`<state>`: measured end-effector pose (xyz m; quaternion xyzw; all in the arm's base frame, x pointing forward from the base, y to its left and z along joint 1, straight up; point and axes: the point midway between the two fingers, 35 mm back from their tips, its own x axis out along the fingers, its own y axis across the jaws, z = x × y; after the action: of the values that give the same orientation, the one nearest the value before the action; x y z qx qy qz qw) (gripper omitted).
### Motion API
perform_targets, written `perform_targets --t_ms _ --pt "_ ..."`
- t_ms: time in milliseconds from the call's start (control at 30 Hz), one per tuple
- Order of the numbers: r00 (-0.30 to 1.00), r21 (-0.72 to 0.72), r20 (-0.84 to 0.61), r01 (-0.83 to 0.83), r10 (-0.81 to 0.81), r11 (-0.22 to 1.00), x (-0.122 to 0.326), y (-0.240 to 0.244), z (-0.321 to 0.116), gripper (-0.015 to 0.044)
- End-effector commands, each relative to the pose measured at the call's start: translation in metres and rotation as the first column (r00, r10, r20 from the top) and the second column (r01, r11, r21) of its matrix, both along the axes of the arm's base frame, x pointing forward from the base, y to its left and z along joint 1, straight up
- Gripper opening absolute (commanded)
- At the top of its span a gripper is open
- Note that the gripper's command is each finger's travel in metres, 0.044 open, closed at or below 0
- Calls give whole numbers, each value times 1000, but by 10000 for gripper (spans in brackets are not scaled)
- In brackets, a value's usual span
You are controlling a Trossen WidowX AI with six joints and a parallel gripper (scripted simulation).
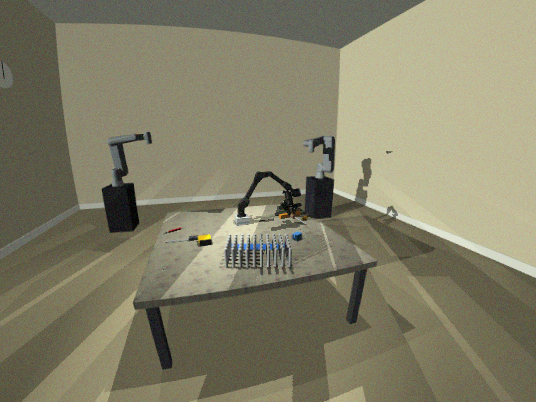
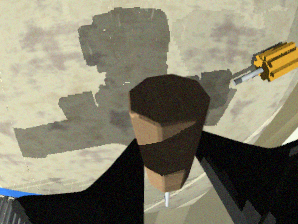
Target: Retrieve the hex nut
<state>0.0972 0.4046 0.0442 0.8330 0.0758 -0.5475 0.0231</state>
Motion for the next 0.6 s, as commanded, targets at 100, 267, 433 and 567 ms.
perform_targets --t_ms 100,267,433,567 --pt "1000 -3 8 7 -7 1000 1 -2 -8 0" --pt "1000 -3 8 7 -7 1000 1 -3 -13 0" --pt "1000 -3 8 7 -7 1000 1 -3 -17 0" --pt "1000 -3 8 7 -7 1000 1 -4 -21 0"
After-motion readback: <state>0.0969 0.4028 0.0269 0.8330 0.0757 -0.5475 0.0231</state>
